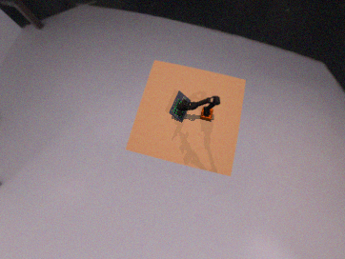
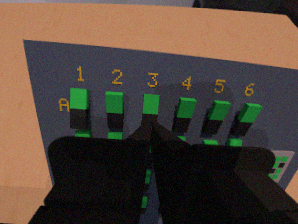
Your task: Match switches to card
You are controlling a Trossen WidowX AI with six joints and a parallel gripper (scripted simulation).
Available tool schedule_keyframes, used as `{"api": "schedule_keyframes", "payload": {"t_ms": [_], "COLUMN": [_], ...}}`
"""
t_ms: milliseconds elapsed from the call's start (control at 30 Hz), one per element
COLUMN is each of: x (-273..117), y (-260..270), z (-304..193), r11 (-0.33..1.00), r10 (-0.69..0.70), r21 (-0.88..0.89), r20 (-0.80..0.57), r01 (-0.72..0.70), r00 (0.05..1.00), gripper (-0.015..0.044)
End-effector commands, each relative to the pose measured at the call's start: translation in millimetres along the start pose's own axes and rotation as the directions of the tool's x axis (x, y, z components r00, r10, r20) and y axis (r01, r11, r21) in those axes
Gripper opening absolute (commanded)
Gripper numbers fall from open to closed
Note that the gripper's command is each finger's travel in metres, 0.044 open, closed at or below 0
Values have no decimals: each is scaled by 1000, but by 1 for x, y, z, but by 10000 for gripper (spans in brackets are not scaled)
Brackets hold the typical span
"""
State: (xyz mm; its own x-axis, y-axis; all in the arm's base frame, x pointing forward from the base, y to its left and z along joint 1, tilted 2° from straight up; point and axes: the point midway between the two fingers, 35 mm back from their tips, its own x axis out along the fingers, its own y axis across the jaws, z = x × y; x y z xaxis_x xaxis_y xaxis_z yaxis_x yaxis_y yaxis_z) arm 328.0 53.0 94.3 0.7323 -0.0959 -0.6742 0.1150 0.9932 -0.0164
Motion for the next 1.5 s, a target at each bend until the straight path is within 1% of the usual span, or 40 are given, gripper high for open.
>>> {"api": "schedule_keyframes", "payload": {"t_ms": [0,1367,1467], "x": [1,6,-9], "y": [1,1,1], "z": [-1,-1,1], "r11": [1000,1000,1000], "r10": [5,5,2], "r21": [-4,-4,0], "r20": [-3,-2,-8], "r01": [-5,-5,-2], "r00": [1000,1000,1000], "gripper": [0,0,0]}}
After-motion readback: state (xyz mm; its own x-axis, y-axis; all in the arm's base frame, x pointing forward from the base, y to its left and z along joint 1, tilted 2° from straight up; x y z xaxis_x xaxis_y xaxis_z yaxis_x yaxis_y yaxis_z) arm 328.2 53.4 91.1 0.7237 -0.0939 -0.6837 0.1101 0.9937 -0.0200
